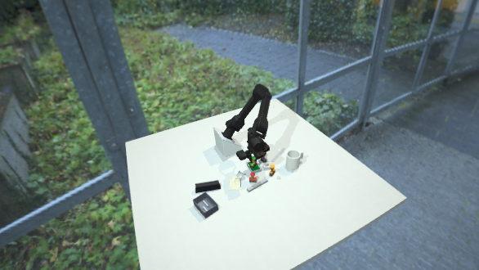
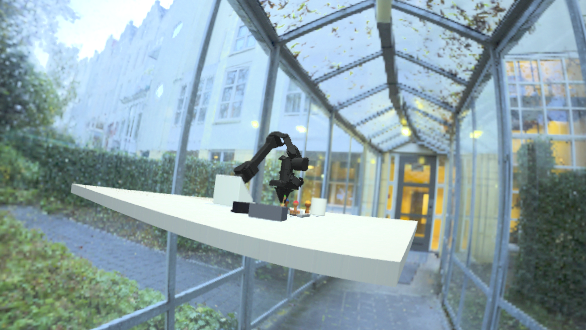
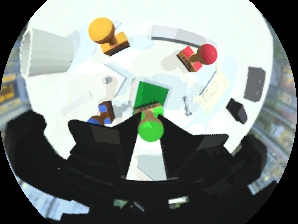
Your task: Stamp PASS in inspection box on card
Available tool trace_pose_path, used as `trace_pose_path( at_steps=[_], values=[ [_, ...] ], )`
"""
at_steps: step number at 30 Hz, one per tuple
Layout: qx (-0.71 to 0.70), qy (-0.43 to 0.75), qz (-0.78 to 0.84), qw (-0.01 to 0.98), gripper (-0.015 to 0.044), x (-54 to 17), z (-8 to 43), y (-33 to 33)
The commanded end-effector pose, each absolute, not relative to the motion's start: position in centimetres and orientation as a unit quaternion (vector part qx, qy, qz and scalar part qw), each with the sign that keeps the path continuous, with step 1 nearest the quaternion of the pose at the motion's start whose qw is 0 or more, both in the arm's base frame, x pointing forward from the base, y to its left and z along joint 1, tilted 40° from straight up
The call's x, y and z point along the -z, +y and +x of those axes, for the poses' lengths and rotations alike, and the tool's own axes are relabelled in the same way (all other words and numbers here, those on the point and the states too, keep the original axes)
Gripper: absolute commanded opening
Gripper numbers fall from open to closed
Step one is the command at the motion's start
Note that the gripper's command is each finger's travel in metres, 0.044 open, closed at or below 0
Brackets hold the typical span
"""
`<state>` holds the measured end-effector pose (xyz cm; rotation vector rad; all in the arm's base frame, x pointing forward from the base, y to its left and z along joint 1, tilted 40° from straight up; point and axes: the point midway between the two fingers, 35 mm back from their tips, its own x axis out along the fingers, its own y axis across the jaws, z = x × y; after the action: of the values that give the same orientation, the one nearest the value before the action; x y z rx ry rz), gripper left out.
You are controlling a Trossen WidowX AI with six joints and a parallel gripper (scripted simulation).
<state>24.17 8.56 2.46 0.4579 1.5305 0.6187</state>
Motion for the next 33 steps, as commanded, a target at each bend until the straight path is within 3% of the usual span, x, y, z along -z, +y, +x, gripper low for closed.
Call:
trace_pose_path(
  at_steps=[1, 33],
  values=[
    [-0.275, 0.674, 0.201, 0.655, 0.0, -2.8, 24.2, 8.4],
    [-0.289, 0.667, 0.184, 0.661, 0.0, -5.7, 25.2, 4.8]
  ],
)
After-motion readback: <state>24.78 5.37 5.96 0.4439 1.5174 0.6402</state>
